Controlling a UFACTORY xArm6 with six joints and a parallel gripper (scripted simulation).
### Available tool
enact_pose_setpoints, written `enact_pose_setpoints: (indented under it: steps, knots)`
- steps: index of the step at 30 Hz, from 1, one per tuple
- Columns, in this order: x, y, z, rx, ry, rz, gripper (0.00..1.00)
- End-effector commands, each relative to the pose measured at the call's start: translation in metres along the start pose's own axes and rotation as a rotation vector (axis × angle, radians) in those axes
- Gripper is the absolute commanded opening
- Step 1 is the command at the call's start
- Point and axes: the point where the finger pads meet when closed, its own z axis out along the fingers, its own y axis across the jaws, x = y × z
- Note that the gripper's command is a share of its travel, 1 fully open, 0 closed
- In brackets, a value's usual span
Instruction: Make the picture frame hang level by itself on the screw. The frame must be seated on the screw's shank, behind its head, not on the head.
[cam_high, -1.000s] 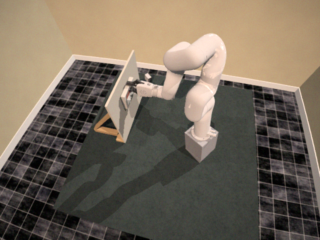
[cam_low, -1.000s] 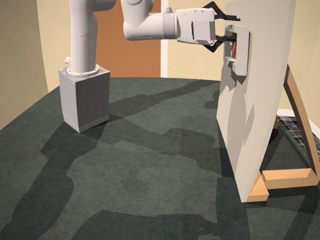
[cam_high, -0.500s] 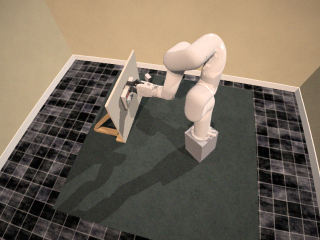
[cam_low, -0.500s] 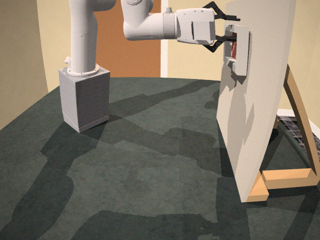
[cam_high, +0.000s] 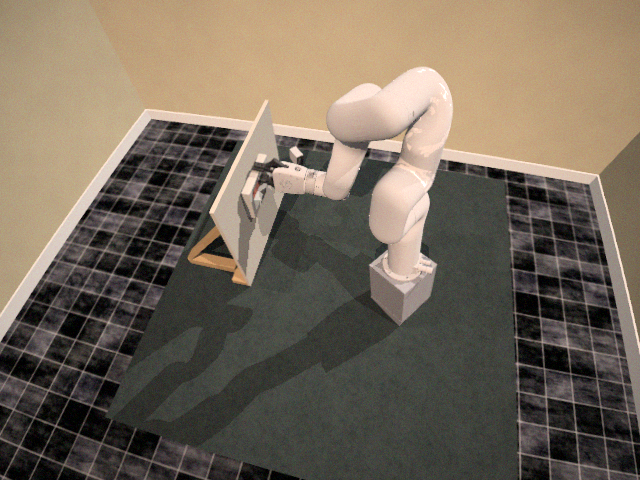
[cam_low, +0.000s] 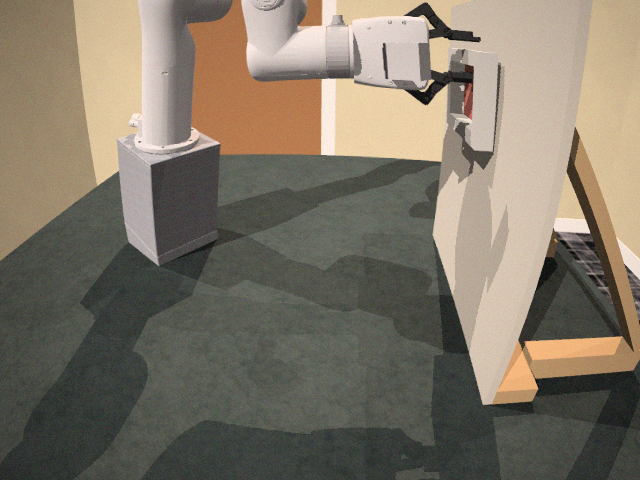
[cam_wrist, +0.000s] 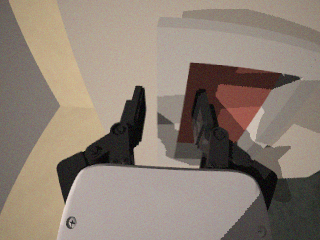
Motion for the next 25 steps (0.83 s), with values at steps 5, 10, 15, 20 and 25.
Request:
enact_pose_setpoints:
  steps: [5,10,15,20,25]
  knots:
    - [0.0003,-0.0011,-0.0014,0.003,0.0,-0.001,0.5]
    - [0.0003,-0.0011,-0.0032,0.003,0.0,-0.001,0.5]
    - [0.0003,-0.0011,-0.0076,0.003,0.0,-0.001,0.5]
    - [0.0003,-0.0011,-0.0098,0.003,0.0,-0.001,0.5]
    - [0.0003,-0.0011,-0.0098,0.003,0.0,-0.001,0.5]
